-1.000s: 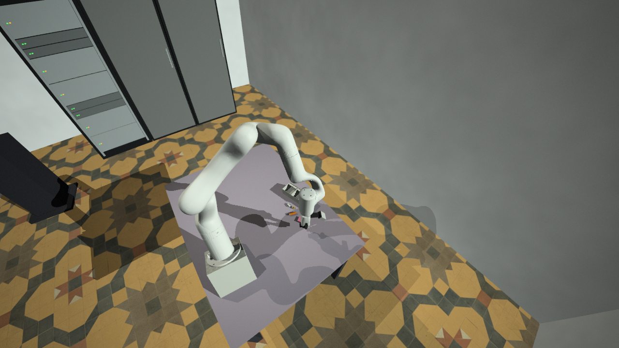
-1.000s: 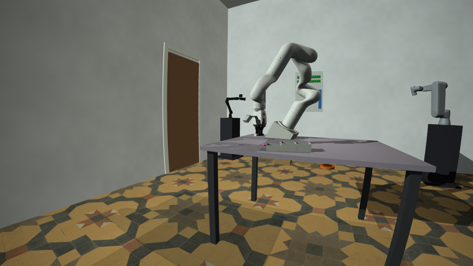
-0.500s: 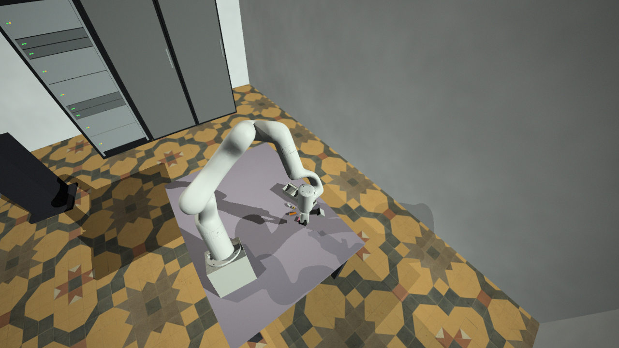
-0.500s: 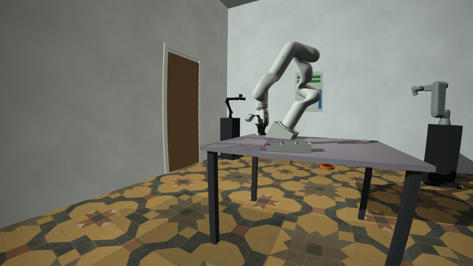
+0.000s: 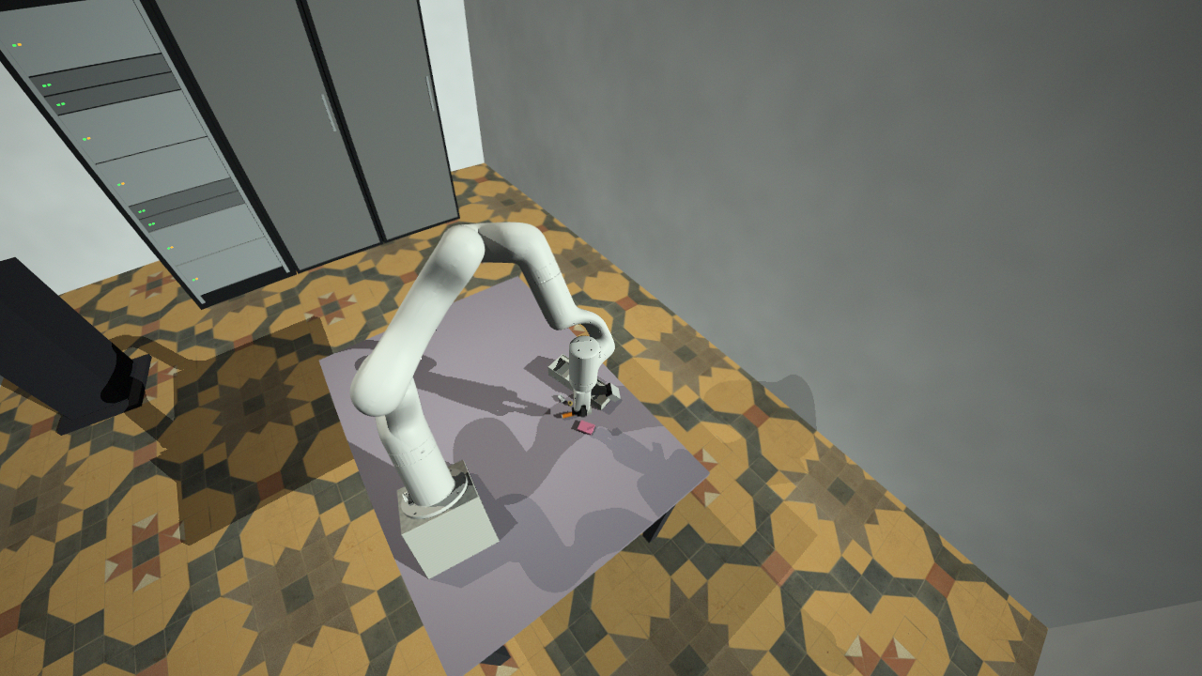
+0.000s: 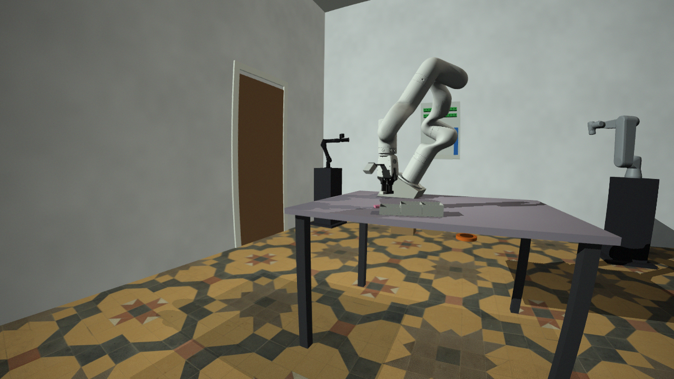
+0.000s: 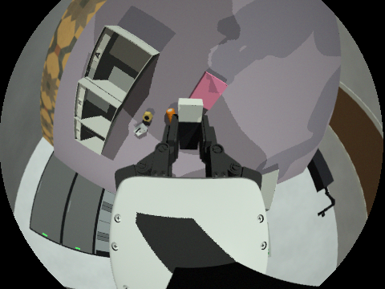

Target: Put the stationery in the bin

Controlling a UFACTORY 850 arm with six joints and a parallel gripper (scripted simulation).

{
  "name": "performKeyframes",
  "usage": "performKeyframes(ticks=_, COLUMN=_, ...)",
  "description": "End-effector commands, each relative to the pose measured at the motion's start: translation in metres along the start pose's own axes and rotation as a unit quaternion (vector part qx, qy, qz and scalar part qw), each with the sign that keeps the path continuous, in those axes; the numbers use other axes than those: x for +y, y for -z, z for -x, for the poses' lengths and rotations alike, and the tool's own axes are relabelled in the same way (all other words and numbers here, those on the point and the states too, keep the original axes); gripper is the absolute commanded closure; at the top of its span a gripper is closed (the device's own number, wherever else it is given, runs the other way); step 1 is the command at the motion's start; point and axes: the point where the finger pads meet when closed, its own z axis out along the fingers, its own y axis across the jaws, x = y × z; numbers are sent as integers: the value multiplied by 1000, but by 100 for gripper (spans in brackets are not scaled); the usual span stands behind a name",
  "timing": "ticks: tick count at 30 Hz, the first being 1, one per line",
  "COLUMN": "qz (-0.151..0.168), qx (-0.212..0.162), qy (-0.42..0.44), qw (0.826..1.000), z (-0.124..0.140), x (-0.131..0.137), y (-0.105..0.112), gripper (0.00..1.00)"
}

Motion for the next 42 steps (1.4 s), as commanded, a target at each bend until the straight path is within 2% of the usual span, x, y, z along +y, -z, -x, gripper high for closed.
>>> performKeyframes(ticks=1, qz=1, qx=1, qy=-1, qw=1000, z=4, x=-20, y=1, gripper=100)
performKeyframes(ticks=14, qz=1, qx=1, qy=-1, qw=1000, z=25, x=-95, y=1, gripper=100)
performKeyframes(ticks=16, qz=1, qx=1, qy=-1, qw=1000, z=25, x=-95, y=1, gripper=100)
performKeyframes(ticks=23, qz=1, qx=1, qy=-1, qw=1000, z=36, x=-134, y=1, gripper=100)
performKeyframes(ticks=25, qz=1, qx=1, qy=-1, qw=1000, z=36, x=-134, y=1, gripper=100)
performKeyframes(ticks=28, qz=1, qx=1, qy=-76, qw=997, z=41, x=-152, y=1, gripper=100)
performKeyframes(ticks=31, qz=-1, qx=1, qy=-109, qw=994, z=46, x=-169, y=0, gripper=100)
performKeyframes(ticks=33, qz=-1, qx=1, qy=-109, qw=994, z=46, x=-169, y=0, gripper=100)
performKeyframes(ticks=34, qz=-2, qx=1, qy=-149, qw=989, z=47, x=-175, y=0, gripper=100)
performKeyframes(ticks=40, qz=-9, qx=3, qy=-220, qw=975, z=57, x=-209, y=0, gripper=100)
performKeyframes(ticks=42, qz=-11, qx=4, qy=-245, qw=969, z=58, x=-213, y=0, gripper=100)
